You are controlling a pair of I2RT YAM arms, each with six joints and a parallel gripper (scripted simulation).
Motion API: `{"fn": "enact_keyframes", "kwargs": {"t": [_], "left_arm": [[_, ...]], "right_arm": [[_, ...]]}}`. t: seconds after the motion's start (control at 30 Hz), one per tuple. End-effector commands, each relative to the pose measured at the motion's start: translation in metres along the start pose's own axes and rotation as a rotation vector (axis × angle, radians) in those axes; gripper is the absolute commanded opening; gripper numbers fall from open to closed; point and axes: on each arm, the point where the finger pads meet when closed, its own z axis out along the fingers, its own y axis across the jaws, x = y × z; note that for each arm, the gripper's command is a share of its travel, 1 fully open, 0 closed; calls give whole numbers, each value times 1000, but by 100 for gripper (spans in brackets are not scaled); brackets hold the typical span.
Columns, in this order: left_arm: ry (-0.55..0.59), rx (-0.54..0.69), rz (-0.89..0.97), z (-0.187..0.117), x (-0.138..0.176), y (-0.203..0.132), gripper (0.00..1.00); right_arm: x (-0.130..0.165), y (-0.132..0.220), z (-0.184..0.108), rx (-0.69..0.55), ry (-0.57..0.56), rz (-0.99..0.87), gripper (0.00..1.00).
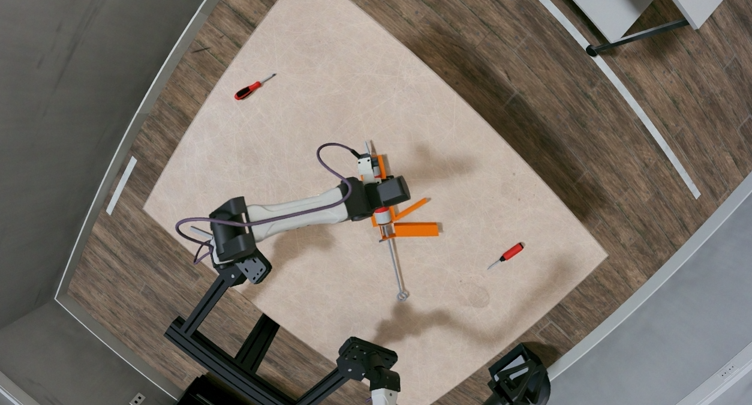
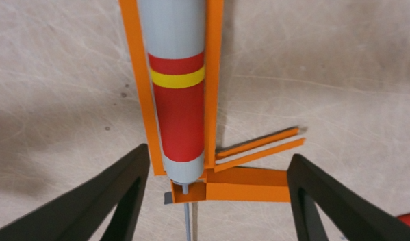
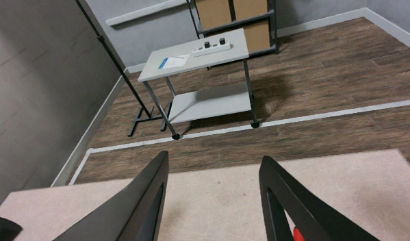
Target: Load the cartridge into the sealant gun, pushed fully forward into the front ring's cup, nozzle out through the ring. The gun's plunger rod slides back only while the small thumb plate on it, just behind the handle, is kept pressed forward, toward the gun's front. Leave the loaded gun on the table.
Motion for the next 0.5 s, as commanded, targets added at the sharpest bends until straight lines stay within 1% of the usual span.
{"fn": "enact_keyframes", "kwargs": {"t": [0.0,0.03,0.13,0.23,0.3,0.33,0.37,0.43,0.47], "left_arm": [[18,99,54,-15,-13,-11,72],[15,118,61,-21,-18,-12,72],[-1,177,80,-36,-36,-15,72],[-20,237,101,-53,-52,-18,72],[-35,277,116,-64,-63,-20,72],[-43,295,124,-69,-68,-20,72],[-50,316,132,-75,-73,-21,72],[-50,316,132,-75,-73,-21,72],[-60,333,140,-80,-78,-21,72]], "right_arm": [[-16,3,-7,-11,-50,5,51],[-8,2,-4,-7,-30,5,51],[-1,0,-1,-1,-14,5,51],[-8,-2,-3,6,-22,5,51],[-5,-3,-2,7,-15,5,51],[4,-4,1,12,10,5,51],[4,-2,1,6,9,5,51],[4,-2,1,6,9,5,51],[-4,0,-1,-1,-13,3,51]]}}
